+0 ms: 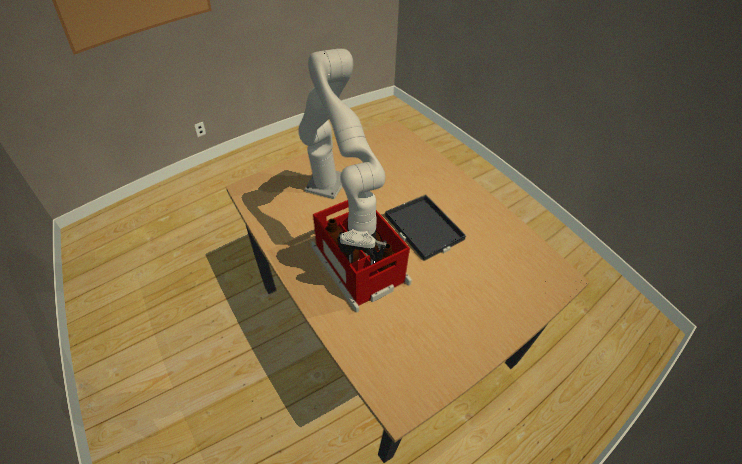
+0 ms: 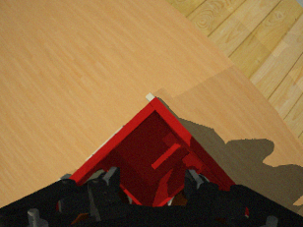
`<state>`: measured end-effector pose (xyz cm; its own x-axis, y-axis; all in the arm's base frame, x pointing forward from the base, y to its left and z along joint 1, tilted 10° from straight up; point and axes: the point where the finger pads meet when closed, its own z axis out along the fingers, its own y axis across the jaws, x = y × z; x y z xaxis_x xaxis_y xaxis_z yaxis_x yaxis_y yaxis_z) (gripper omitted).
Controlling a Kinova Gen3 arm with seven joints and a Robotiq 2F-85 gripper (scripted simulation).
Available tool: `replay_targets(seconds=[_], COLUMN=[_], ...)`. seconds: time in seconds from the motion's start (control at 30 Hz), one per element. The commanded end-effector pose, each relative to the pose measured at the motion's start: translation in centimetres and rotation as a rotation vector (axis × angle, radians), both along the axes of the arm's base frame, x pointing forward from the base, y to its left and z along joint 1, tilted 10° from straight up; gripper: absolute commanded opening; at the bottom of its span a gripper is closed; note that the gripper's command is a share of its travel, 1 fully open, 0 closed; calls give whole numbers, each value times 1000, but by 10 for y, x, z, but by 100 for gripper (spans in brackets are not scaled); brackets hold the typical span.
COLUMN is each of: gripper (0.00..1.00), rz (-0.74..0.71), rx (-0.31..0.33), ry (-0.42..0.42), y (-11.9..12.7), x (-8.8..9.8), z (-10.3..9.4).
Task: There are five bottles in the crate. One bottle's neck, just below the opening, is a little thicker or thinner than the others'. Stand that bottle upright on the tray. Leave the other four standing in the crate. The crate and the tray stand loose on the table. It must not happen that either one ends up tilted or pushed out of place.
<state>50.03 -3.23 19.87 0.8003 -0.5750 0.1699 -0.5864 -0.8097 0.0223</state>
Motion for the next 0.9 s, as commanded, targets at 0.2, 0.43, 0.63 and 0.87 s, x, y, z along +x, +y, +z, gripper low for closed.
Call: replay_targets(seconds=[0.2,0.43,0.63,0.87], gripper=[64,64,64,64], rz=[0,0,0,0], rx=[0,0,0,0], ry=[-2,-2,-2,-2], y=[0,0,1,3], x=[0,0,-1,-3], z=[1,2,9,29])
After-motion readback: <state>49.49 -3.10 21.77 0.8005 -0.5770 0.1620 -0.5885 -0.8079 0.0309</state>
